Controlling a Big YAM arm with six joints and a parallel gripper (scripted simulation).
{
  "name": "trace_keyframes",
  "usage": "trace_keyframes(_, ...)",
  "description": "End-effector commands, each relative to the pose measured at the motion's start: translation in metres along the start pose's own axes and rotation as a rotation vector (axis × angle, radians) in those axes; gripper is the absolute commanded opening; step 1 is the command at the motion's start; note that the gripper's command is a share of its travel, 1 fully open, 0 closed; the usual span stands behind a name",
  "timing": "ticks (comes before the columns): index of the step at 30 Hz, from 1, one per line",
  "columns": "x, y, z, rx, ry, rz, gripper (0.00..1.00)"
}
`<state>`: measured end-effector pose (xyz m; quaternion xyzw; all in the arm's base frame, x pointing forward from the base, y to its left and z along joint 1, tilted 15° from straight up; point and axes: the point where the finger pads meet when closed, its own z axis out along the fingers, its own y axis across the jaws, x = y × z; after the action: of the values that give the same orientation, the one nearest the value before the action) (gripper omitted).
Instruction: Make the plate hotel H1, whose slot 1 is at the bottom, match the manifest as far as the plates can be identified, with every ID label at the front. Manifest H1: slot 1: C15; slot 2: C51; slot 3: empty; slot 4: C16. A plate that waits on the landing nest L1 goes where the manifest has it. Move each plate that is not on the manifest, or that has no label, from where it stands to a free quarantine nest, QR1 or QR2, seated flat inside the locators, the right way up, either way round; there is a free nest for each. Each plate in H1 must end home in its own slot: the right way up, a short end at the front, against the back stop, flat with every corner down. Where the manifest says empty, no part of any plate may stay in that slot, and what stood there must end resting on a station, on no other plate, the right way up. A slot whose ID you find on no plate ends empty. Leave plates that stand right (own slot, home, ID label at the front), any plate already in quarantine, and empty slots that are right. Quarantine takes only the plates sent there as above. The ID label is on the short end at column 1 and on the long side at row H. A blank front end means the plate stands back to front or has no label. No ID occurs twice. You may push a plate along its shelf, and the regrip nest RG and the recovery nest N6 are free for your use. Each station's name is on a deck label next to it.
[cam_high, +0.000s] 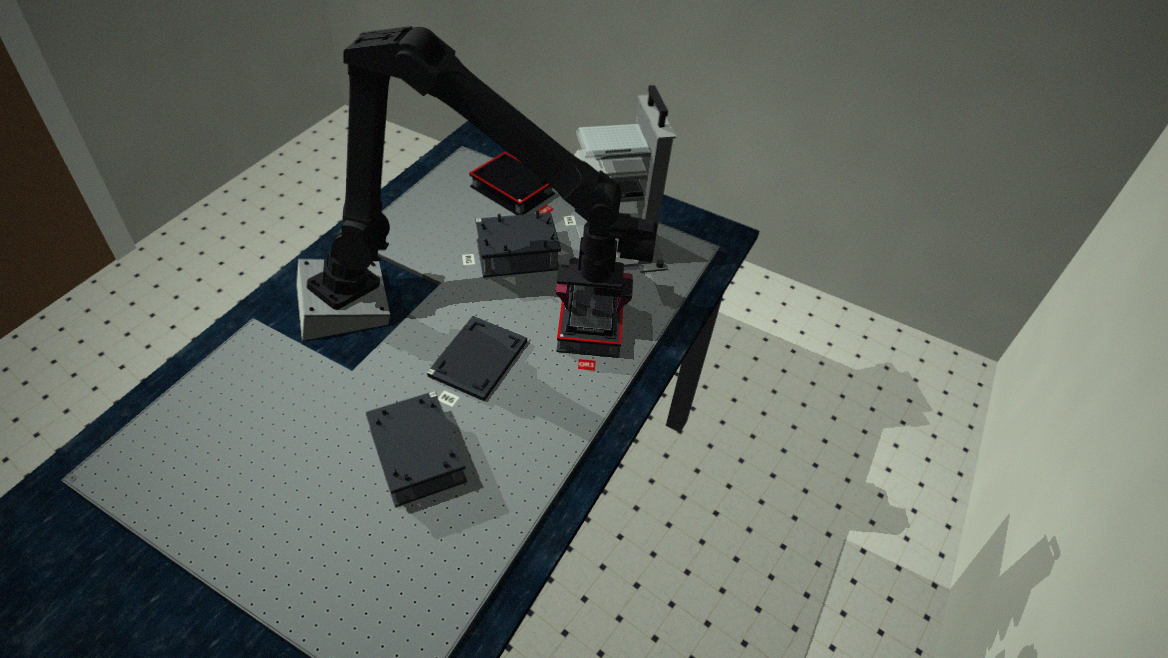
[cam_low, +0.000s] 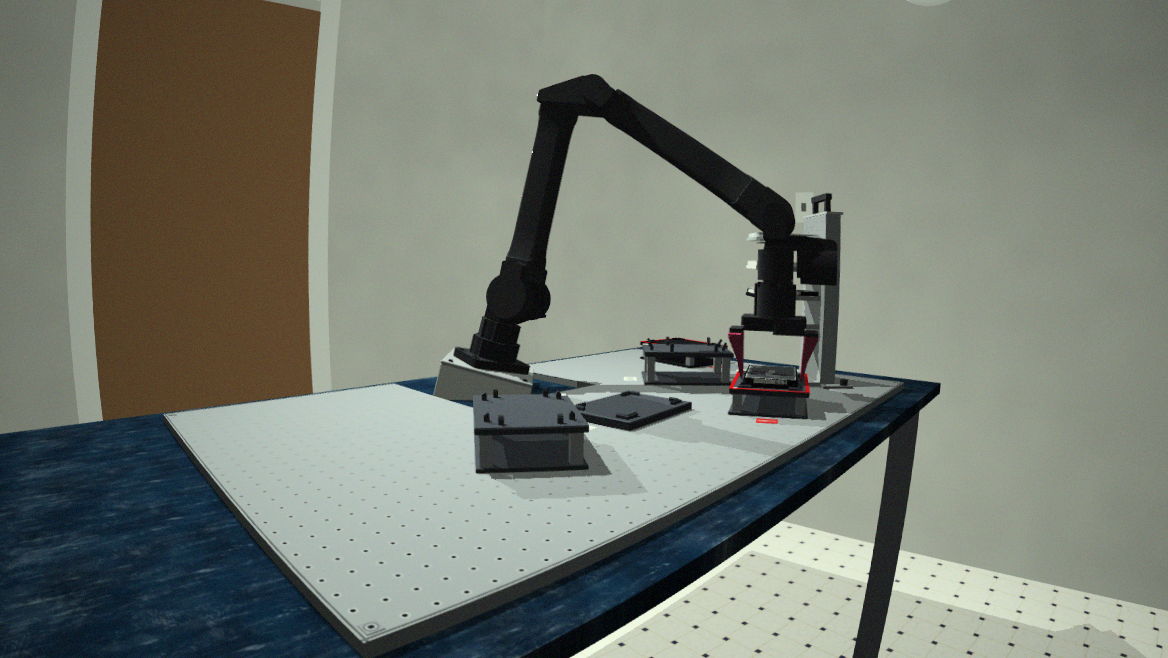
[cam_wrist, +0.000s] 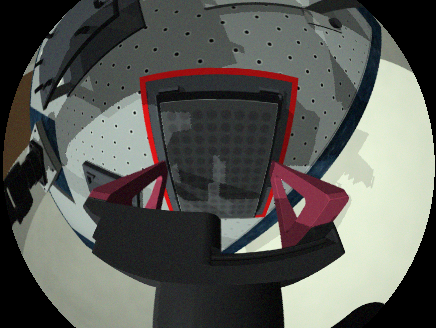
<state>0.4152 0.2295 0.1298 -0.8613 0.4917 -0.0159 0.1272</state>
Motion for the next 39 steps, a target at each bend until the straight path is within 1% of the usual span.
trace_keyframes(1, -0.001, -0.015, -0.014, 0.041, 0.002, -0.003, 1.0)
trace_keyframes(8, -0.001, -0.015, -0.014, 0.041, 0.002, -0.003, 1.0)
trace_keyframes(9, -0.005, -0.022, -0.033, 0.068, 0.004, -0.006, 1.0)
trace_keyframes(11, -0.002, -0.024, -0.043, 0.075, 0.006, -0.007, 1.0)
trace_keyframes(13, -0.002, -0.024, -0.043, 0.075, 0.006, -0.007, 1.0)
trace_keyframes(16, 0.003, -0.024, -0.054, 0.077, 0.009, -0.006, 1.0)
trace_keyframes(28, 0.002, -0.022, -0.095, 0.08, 0.007, -0.007, 1.0)
trace_keyframes(30, 0.002, -0.022, -0.095, 0.08, 0.007, -0.007, 1.0)
trace_keyframes(39, 0.002, -0.02, -0.122, 0.081, 0.007, -0.008, 1.0)
